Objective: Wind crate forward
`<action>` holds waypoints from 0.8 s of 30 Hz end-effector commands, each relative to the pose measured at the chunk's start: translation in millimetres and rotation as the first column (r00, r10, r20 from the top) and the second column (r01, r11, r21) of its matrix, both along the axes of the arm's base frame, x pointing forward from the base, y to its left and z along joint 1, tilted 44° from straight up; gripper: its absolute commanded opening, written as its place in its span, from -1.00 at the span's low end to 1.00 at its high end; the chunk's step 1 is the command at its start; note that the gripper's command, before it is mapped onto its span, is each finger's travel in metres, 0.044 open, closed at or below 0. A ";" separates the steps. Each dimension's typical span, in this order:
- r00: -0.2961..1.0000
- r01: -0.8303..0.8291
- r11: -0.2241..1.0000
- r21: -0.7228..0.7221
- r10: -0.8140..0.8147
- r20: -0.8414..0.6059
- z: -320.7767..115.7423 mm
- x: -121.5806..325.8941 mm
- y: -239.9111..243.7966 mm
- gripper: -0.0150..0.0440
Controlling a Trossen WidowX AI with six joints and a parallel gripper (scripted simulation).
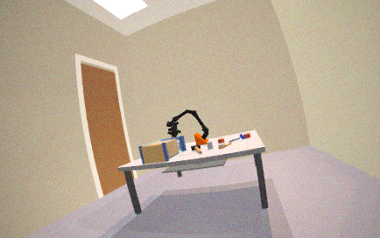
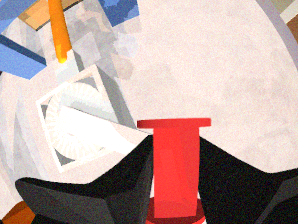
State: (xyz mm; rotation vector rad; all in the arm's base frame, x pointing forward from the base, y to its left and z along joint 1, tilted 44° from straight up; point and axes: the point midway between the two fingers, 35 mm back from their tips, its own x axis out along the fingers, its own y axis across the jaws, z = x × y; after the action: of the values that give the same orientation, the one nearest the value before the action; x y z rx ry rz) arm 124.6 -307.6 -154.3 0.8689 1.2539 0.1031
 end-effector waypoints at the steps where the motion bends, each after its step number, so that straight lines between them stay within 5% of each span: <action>1: 1.000 -0.007 1.000 -0.014 0.007 0.019 -6.6 12.5 -4.4 -0.49; 24: 1.000 -0.007 1.000 -0.015 0.007 0.021 -14.9 45.9 -12.5 -0.49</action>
State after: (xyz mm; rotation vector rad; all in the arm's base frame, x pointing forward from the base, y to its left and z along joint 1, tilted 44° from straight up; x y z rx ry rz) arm 152.3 -318.7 -165.1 0.8661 1.2572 0.0947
